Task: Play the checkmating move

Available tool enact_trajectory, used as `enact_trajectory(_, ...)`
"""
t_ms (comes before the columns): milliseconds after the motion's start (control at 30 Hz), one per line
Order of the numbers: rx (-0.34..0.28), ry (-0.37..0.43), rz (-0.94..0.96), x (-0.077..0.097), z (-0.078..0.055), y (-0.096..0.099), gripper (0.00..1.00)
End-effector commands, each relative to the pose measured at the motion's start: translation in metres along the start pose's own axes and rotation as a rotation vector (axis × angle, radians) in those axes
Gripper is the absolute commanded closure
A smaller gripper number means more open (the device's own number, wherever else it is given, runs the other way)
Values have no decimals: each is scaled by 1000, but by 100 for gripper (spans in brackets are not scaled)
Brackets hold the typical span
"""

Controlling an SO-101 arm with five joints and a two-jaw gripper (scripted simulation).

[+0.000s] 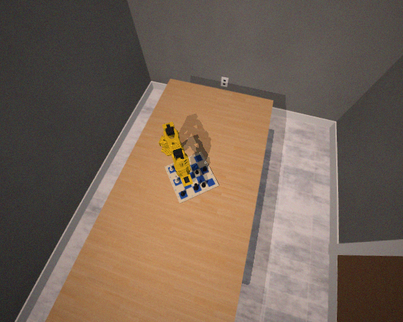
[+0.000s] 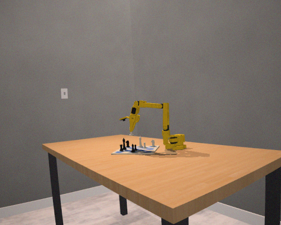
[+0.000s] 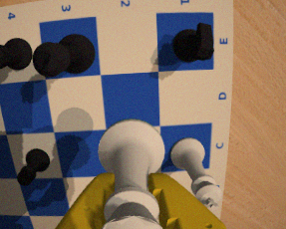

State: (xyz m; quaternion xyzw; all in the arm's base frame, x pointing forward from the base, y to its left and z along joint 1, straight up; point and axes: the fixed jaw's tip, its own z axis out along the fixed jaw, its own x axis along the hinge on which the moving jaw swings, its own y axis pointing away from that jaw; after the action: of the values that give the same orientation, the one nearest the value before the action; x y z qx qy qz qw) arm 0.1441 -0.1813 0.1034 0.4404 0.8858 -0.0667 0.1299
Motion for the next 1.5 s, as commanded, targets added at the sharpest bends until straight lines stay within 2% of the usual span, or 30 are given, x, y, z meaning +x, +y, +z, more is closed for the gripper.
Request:
enact_trajectory(0,-3,5,-9,-1,2,1,100)
enact_trajectory(467,-3,5,-9,1,10,1,100)
enact_trajectory(967,-3,5,-9,9,38,1,100)
enact_trajectory(1033,-3,5,-9,9,38,1,100)
enact_trajectory(1467,-3,5,-9,14,58,2,100)
